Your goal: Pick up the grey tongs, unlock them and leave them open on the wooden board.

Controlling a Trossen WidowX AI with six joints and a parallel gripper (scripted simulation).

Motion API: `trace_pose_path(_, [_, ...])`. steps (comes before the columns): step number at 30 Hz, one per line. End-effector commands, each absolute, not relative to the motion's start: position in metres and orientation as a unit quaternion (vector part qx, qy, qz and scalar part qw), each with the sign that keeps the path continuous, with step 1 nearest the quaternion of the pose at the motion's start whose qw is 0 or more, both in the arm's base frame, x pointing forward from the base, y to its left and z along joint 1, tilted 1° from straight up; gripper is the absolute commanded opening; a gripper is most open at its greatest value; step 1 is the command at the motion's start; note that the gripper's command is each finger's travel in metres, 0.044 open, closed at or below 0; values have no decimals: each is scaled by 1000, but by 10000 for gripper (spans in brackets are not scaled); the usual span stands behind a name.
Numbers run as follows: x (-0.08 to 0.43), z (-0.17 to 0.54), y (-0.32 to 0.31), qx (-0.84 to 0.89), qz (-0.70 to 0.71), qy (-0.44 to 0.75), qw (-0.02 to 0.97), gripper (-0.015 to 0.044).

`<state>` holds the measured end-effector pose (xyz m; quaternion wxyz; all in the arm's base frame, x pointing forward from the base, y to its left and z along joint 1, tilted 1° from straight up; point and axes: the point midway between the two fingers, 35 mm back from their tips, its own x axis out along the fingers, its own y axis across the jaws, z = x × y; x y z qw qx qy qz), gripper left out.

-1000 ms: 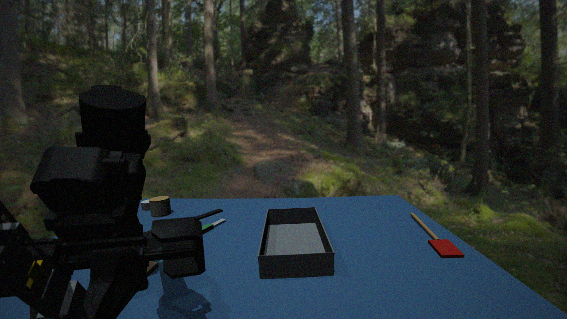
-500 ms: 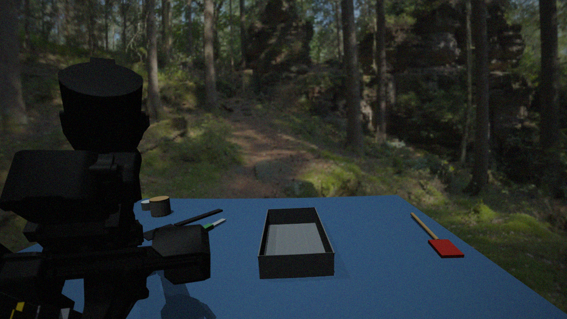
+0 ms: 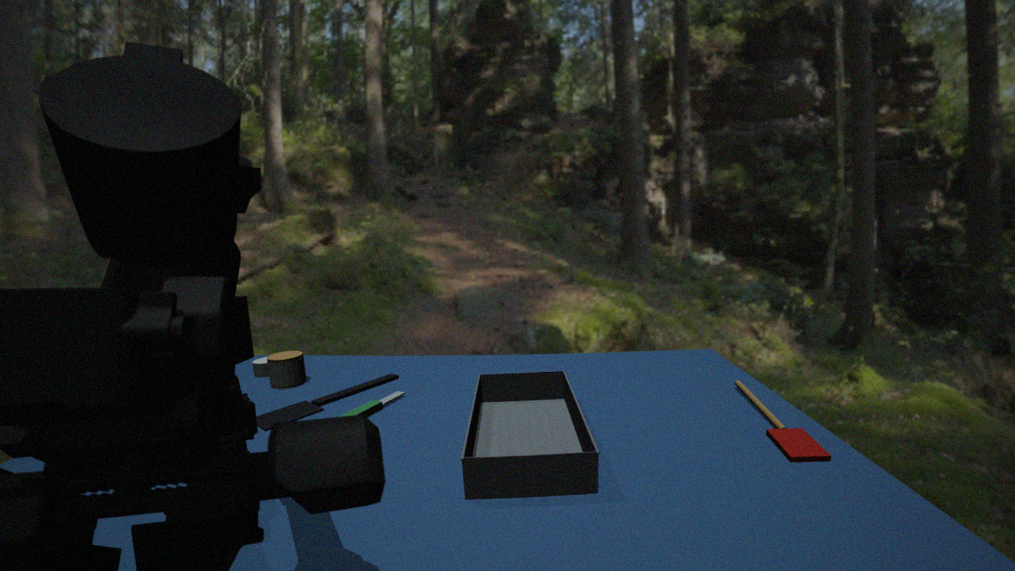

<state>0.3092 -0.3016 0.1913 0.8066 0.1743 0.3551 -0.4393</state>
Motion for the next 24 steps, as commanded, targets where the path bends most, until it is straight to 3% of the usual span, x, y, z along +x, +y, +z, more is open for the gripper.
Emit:
trace_pose_path(1, [312,198,-306,185,-435,363,803,-150])
trace_pose_path(24, [310,196,-307,248,-404,465,748,-150])
